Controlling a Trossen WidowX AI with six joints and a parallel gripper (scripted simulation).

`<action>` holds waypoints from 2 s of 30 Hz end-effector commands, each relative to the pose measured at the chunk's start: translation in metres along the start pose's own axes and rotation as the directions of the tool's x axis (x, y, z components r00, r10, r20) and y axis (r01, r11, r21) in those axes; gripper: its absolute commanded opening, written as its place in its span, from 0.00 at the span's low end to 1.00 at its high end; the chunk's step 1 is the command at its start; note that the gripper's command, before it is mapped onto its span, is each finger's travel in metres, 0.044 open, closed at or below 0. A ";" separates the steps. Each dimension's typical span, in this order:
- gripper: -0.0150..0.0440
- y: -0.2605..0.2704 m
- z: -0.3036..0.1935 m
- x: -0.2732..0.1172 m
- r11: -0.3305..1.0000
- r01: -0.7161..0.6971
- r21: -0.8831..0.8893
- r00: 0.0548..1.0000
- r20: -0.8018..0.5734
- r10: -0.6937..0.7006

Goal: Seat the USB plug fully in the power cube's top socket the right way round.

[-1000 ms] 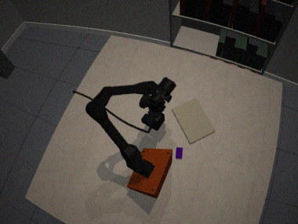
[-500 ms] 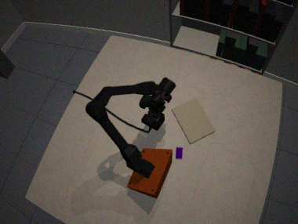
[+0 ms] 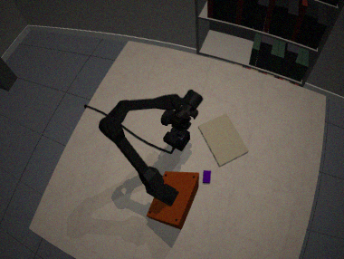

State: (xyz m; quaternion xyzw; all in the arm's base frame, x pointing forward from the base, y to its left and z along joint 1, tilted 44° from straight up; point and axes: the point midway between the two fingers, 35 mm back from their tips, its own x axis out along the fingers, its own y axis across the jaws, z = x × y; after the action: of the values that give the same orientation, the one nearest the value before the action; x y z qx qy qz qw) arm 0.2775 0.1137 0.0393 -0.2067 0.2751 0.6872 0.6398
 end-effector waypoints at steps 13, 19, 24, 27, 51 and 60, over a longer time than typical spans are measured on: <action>0.25 0.000 0.000 0.003 1.000 -0.002 0.000 1.000 0.003 0.002; 0.25 0.000 0.000 0.003 1.000 -0.002 0.000 1.000 0.003 0.002; 0.25 0.000 0.000 0.003 1.000 -0.002 0.000 1.000 0.003 0.002; 0.25 0.000 0.000 0.003 1.000 -0.002 0.000 1.000 0.003 0.002; 0.42 0.000 0.000 0.001 1.000 0.003 0.004 1.000 0.003 -0.003; 0.42 0.000 0.000 0.001 1.000 0.003 0.004 1.000 0.003 -0.003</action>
State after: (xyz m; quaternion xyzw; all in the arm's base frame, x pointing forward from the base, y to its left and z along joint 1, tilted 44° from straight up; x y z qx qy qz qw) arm 0.2779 0.1143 0.0386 -0.2054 0.2745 0.6860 0.6417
